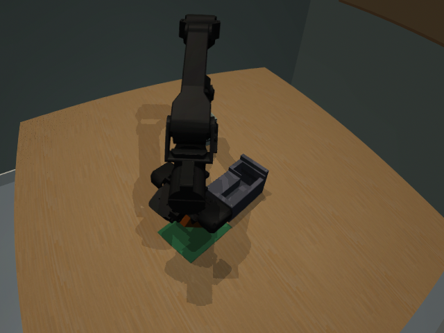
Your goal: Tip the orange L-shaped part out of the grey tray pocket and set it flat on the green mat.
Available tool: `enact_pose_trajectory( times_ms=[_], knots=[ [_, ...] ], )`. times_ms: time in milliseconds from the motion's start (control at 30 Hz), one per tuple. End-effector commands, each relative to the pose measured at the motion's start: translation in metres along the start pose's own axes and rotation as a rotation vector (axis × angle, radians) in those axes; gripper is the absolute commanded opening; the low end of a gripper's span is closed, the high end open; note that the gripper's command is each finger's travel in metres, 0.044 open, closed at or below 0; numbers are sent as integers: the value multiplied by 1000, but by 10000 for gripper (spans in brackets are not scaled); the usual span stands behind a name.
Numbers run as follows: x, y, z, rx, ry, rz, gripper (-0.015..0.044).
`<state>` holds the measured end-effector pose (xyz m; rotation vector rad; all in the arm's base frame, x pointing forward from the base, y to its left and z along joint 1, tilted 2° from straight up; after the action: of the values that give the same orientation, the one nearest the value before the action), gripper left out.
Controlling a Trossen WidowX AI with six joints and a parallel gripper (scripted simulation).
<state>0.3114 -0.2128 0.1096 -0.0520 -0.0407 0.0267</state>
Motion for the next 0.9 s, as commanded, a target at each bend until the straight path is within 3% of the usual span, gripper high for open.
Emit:
enact_pose_trajectory(
  times_ms=[0,567,867],
  knots=[
    [-1,1,-3,8,1,5,0],
    [-1,1,-2,2,3,0,0],
    [-1,1,-2,2,3,0,236]
  ],
)
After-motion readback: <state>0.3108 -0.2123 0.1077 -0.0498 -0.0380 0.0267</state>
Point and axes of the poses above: the point midway between the two fingers, 35 mm back from their tips, its own z axis back along the fingers, its own x axis across the jaws, y = z × x, the point moved 8 cm from there along z, back along the fingers, and after that the axes turned 11 degrees about -z, right-handed, at the moved point
